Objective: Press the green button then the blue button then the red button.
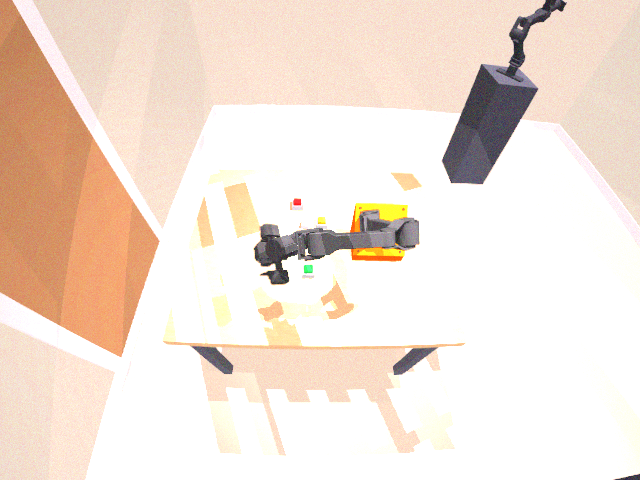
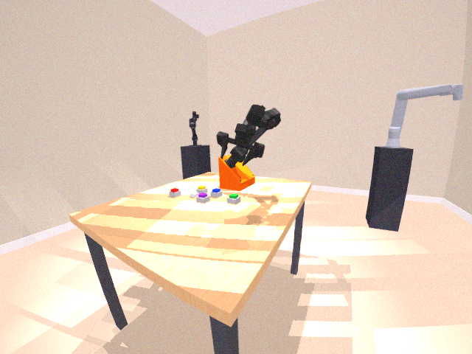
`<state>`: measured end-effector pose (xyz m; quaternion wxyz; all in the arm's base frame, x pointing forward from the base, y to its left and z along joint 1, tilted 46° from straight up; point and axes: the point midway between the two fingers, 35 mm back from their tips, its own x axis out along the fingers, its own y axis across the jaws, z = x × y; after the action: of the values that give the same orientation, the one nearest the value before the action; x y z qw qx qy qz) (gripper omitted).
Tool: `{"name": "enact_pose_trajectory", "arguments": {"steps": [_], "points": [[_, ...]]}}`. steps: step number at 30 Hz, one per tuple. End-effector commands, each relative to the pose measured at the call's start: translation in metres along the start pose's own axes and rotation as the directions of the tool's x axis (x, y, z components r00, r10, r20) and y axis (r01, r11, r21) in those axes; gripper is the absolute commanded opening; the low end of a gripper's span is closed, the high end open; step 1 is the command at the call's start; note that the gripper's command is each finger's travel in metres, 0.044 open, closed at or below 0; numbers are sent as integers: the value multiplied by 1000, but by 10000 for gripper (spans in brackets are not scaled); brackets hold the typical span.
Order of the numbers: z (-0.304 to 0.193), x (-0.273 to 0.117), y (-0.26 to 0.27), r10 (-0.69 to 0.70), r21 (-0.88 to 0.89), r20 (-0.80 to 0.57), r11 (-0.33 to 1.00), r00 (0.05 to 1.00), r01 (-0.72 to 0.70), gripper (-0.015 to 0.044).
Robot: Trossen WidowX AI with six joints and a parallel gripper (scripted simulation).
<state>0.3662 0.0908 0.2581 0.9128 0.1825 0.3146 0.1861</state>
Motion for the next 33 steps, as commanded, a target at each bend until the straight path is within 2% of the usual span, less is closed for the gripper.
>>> {"name": "enact_pose_trajectory", "arguments": {"steps": [1, 5, 9, 21, 27, 33], "points": [[-75, 8, -24, 39, 71, -302, 997, 952, -19, 400], [-132, -3, -32, 134, 191, -506, 981, 852, -41, 400], [-177, -24, -28, 279, 358, -631, 933, 724, -47, 400], [-182, -28, -27, 302, 384, -641, 922, 706, -46, 400], [-220, 14, -9, 304, 385, -640, 922, 706, -48, 242], [-221, 16, -8, 304, 385, -640, 921, 706, -48, 85]]}}
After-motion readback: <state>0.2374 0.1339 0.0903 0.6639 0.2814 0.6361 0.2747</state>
